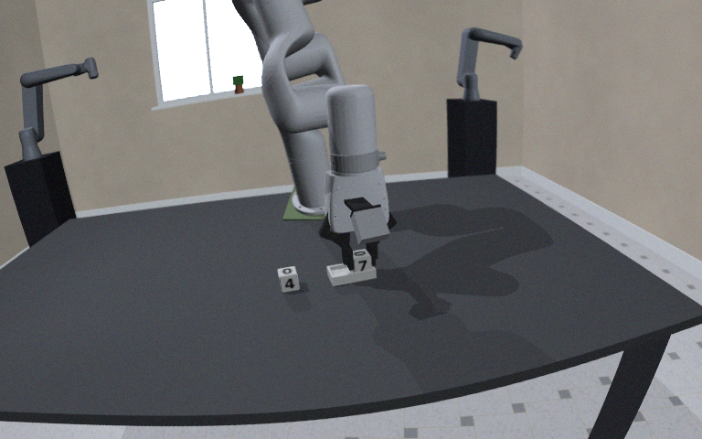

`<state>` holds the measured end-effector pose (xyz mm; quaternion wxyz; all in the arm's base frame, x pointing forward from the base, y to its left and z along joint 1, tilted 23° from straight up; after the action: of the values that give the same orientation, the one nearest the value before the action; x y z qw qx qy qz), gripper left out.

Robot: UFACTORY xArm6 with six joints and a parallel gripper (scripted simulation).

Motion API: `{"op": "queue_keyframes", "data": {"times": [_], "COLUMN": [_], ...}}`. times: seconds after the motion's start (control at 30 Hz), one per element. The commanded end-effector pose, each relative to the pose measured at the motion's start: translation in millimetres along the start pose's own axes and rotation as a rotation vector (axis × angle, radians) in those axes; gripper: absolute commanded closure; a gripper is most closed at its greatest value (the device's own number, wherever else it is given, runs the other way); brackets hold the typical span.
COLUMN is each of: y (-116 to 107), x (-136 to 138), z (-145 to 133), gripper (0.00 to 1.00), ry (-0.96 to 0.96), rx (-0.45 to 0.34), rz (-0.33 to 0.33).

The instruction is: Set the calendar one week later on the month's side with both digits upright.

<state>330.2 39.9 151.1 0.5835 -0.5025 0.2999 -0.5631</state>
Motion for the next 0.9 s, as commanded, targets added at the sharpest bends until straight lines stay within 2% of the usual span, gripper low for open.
{"op": "queue_keyframes", "data": {"times": [0.0,0.63,0.73,0.87], "y": [-1,-2,-11,-34], "x": [0,0,0,0], "z": [1,1,1,1], "gripper": [0.71,0.71,0.71,0.71], "ry": [0.000,0.000,0.000,0.000], "rx": [0.003,0.003,0.003,0.003], "rz": [0.000,0.000,0.000,0.000]}}
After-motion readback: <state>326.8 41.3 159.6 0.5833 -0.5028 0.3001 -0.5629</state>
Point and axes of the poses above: the point where the finger pads meet when closed, its own y axis out along the fingers, its own x axis across the jaws, z = x × y, the point moved 2 cm from there along -y, back along the fingers, and after that the axes turned 10 degrees about -y, right-handed, at the moved point
